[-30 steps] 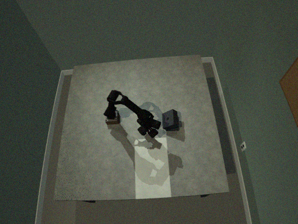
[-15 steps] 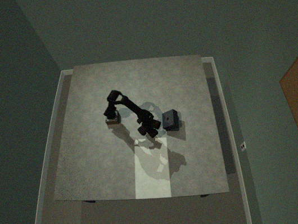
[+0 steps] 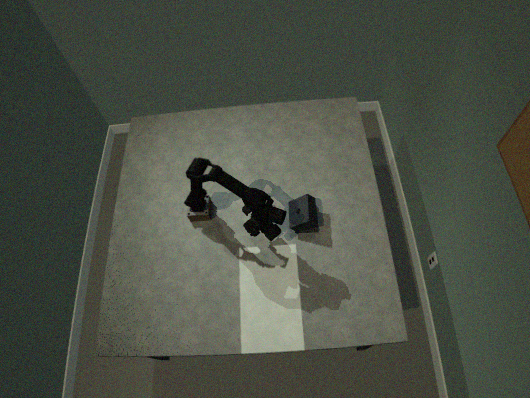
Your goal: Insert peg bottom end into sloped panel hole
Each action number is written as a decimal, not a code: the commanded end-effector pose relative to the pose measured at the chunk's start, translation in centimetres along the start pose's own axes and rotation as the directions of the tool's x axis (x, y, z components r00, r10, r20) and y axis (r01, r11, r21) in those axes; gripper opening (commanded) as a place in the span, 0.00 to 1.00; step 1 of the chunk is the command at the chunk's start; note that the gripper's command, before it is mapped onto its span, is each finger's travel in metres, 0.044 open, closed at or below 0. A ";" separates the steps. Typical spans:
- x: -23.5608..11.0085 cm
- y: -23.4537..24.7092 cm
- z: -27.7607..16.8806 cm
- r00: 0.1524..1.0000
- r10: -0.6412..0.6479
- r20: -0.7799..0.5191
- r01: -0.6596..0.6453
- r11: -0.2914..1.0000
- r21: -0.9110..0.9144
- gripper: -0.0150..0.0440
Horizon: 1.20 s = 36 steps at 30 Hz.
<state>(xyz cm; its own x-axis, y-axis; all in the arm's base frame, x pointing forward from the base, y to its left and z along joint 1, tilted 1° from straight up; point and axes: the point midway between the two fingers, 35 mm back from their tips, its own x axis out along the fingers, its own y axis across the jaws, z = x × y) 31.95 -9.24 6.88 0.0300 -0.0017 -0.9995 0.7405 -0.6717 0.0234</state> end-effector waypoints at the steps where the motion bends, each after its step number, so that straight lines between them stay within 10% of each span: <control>1: -2.0 0.1 0.0 1.000 0.007 0.000 -0.007 1.000 0.004 0.25; 36: -4.4 -0.3 -3.0 0.974 0.171 -0.147 -0.194 0.967 -0.163 0.25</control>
<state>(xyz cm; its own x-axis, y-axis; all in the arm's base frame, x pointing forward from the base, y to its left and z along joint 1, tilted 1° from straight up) 33.56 -7.15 11.24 0.2320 -0.0118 -0.9726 0.8113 -0.5493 0.2001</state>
